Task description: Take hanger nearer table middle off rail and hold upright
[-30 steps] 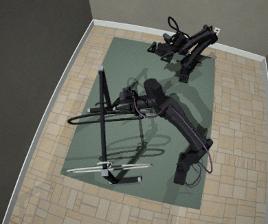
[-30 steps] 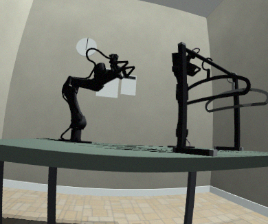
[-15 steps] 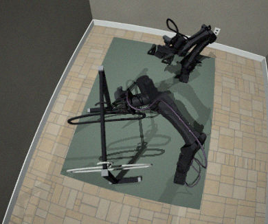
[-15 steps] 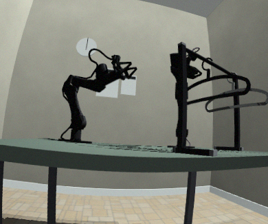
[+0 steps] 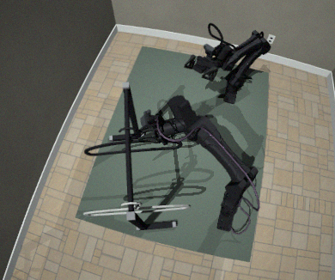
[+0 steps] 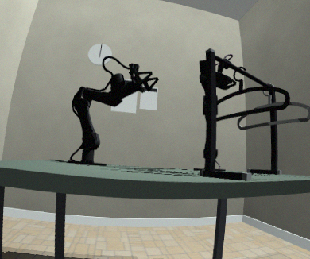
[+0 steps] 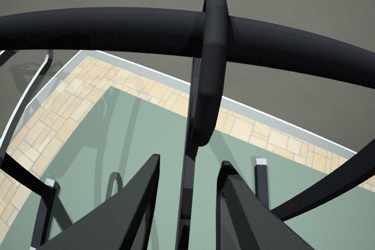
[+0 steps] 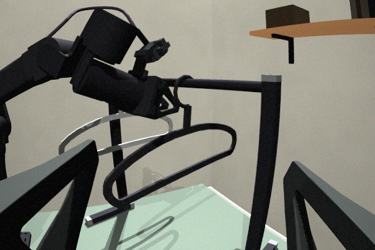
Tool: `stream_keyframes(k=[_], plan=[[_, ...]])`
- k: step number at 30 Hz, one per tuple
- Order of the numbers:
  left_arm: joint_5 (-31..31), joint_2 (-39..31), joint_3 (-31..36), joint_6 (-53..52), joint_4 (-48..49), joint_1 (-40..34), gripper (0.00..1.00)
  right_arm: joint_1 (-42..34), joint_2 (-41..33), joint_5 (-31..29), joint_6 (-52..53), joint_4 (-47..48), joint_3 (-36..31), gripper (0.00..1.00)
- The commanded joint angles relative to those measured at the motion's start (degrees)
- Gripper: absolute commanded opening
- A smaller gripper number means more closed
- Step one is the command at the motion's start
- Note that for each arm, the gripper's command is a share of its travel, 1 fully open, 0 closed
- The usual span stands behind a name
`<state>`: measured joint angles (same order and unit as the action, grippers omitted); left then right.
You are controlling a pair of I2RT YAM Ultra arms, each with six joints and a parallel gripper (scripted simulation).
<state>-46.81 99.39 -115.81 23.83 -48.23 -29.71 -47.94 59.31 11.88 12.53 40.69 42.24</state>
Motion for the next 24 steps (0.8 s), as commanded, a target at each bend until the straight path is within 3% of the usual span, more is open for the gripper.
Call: stream_keyframes(k=[1,24], plan=[[0.4,0.3,-2.5,-1.2,0.0,0.8,0.31,-0.1,-0.3,-0.2,0.0,1.8,0.7,1.0],[3.8,3.2,-3.0,-3.7,5.0,4.7,0.3,-0.1,-0.3,-0.2,0.0,1.8,0.7,1.0]])
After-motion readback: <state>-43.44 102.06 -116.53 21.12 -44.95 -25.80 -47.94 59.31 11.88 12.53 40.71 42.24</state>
